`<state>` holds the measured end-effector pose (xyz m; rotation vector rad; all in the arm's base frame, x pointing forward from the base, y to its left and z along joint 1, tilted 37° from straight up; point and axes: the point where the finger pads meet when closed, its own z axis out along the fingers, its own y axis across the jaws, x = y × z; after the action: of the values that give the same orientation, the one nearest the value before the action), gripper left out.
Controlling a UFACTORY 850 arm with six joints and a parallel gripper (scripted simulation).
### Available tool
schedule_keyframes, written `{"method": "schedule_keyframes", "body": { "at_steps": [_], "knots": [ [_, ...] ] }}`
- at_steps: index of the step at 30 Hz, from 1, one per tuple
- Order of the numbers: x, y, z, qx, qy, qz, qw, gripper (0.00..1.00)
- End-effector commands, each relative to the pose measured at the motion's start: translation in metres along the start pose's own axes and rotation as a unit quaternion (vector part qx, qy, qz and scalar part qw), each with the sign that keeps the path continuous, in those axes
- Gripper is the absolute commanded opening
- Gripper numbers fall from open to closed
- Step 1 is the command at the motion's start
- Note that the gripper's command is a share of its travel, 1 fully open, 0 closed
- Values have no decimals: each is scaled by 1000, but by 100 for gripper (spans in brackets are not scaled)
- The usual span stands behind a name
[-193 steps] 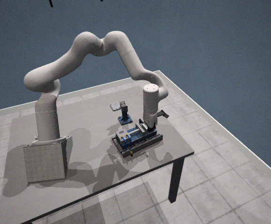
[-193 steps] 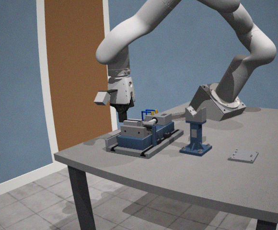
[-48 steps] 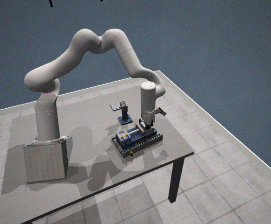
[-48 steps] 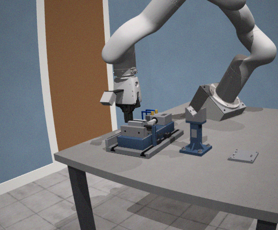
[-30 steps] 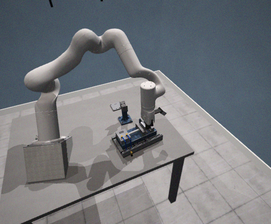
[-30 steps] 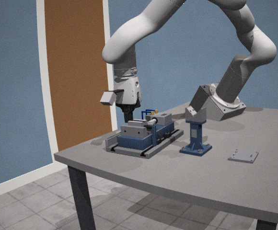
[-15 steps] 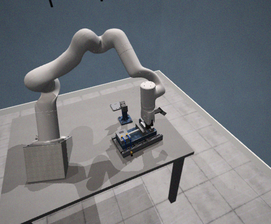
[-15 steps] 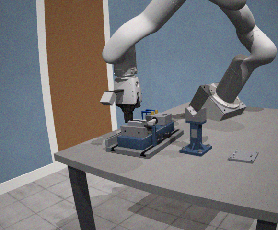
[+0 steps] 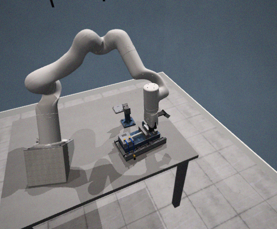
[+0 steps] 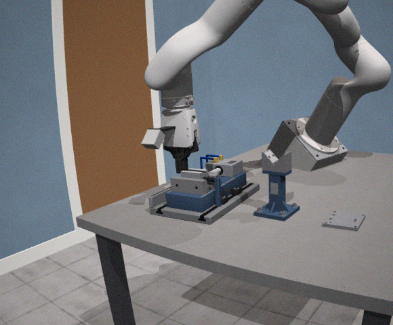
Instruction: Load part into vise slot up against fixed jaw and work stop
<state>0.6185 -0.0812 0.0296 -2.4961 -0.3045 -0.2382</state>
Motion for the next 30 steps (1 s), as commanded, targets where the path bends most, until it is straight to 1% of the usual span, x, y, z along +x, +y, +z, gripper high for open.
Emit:
{"method": "schedule_keyframes", "body": {
  "at_steps": [1,20,30],
  "knots": [
    [1,-3,-1,5,0,-1,1000,0],
    [1,-1,-1,5,0,-1,1000,0],
    [1,13,0,5,0,-1,1000,0]
  ]
}}
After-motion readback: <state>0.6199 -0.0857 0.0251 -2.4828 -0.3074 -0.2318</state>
